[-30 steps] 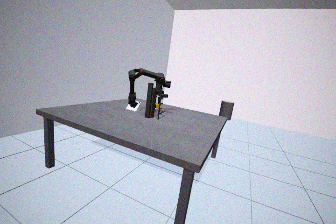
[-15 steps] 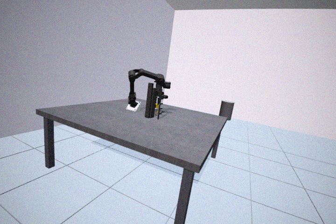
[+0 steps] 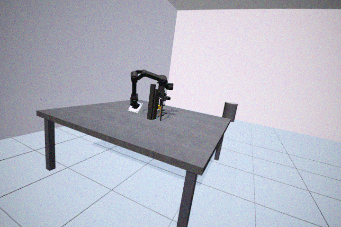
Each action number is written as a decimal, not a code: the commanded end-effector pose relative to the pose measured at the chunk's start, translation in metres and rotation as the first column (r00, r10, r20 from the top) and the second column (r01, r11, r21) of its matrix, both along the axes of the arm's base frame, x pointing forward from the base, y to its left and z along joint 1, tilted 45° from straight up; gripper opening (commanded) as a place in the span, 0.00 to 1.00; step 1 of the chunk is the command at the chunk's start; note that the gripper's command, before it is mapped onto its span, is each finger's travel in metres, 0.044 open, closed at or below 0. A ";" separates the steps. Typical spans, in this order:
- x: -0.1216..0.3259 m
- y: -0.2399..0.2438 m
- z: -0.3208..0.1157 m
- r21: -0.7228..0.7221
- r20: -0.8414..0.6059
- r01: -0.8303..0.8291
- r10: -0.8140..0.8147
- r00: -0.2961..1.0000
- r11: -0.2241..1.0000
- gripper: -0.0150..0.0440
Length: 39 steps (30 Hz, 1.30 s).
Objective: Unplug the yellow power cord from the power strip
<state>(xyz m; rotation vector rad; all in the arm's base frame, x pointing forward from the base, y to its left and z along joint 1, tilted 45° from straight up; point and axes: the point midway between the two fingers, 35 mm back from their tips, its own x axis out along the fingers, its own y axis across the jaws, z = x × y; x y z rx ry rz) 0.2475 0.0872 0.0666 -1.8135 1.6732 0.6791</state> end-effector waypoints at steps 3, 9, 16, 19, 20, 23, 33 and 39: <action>0.001 0.012 -0.009 0.015 0.001 -0.003 0.003 1.000 1.000 0.25; 0.002 0.020 -0.015 0.015 0.001 -0.004 0.004 1.000 1.000 0.25; 0.002 0.029 -0.022 0.016 0.001 -0.005 0.005 1.000 1.000 0.25; 0.002 0.033 -0.025 0.016 0.001 -0.005 0.005 1.000 1.000 0.25; 0.002 0.034 -0.026 0.016 0.001 -0.005 0.005 1.000 1.000 0.25; 0.002 0.038 -0.029 0.016 0.001 -0.005 0.005 1.000 1.000 0.25; 0.003 0.026 -0.025 0.012 0.001 -0.006 0.006 1.000 1.000 0.61; 0.004 0.028 -0.027 0.012 0.001 -0.006 0.006 1.000 1.000 0.88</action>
